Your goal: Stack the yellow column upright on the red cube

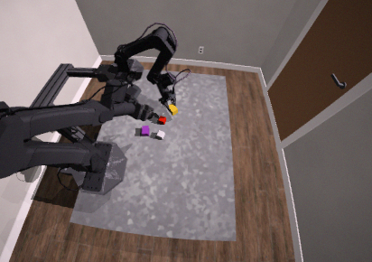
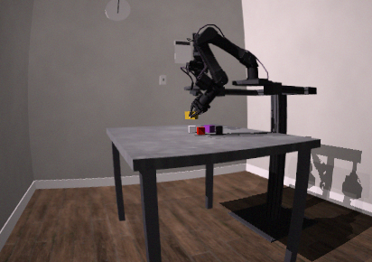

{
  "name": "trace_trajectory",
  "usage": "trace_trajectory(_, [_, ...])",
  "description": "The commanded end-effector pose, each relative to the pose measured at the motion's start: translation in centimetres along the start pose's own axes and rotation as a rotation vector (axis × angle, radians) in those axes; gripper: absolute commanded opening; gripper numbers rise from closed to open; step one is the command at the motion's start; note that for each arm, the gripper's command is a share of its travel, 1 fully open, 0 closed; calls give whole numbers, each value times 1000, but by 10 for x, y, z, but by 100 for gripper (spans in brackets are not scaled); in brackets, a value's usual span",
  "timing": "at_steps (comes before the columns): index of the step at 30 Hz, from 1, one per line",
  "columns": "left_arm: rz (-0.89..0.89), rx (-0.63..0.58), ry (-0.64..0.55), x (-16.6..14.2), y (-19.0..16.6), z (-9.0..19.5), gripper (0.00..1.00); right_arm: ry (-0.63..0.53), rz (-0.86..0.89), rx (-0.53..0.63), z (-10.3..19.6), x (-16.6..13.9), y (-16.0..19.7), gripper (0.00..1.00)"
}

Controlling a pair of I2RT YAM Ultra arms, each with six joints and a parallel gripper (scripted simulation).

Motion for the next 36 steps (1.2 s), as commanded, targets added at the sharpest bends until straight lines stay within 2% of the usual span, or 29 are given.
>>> trace_trajectory(1, [6, 58, -77, 18, -18, 18, 35, 95, 11, 27, 34, -12, 7, 100])
trace_trajectory(7, [7, 40, -58, 16, -54, 36, 35, 84, 30, 41, 70, -21, 11, 100])
trace_trajectory(9, [7, 40, -58, 16, -54, 36, 35, 84, 30, 41, 70, -21, 11, 100])
trace_trajectory(17, [-10, 11, -27, 11, -80, 49, 35, -26, 34, 37, 112, -28, 11, 100])
trace_trajectory(24, [73, 25, 151, -11, -81, 48, 35, -69, 31, 33, 120, -28, 10, 100])
trace_trajectory(27, [89, 32, 182, -12, -81, 48, 35, -72, 31, 33, 121, -28, 10, 100])
trace_trajectory(36, [239, 94, 440, 9, -84, 50, 35, -87, 29, 30, 122, -26, 10, 100])
Point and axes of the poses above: on each arm, the point where the finger pads meet when closed, its own z axis back along the fingers, its own y axis across the jaws, x = y × z, the point moved 7 cm from there along z, back along the fingers, and after that the axes turned 12 degrees about z, right-handed, at the moved point
